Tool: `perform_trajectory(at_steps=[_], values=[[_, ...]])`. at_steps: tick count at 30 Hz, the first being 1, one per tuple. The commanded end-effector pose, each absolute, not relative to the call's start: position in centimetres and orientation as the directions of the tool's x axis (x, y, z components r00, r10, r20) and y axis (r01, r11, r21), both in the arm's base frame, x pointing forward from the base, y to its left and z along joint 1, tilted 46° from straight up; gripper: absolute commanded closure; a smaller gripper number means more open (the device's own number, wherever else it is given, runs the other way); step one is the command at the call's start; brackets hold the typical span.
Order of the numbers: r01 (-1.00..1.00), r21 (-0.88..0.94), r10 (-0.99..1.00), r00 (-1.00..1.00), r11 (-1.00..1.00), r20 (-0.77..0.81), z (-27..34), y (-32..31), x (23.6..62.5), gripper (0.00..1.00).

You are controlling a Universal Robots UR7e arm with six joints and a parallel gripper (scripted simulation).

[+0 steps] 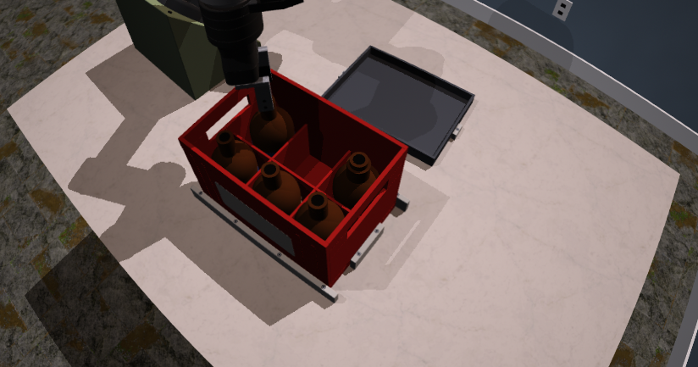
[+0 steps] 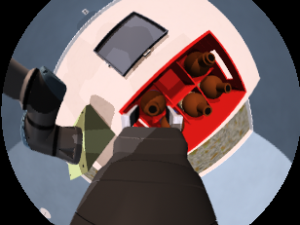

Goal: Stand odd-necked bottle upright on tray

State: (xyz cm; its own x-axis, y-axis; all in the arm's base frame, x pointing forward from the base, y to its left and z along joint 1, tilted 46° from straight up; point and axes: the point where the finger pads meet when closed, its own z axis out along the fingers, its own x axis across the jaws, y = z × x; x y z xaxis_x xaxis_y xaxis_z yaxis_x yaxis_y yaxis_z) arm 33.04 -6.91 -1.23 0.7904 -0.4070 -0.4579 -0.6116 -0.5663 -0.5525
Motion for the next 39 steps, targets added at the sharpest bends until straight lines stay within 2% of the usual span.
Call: perform_trajectory(at_steps=[1, 39], values=[[-0.612, -0.552, -0.408, 0.790, -0.567, -0.457, -1.5, -6.7, 33.1, 0.00], [-0.612, -0.552, -0.408, 0.790, -0.567, -0.457, -3.5, -4.6, 33.0, 0.00]])
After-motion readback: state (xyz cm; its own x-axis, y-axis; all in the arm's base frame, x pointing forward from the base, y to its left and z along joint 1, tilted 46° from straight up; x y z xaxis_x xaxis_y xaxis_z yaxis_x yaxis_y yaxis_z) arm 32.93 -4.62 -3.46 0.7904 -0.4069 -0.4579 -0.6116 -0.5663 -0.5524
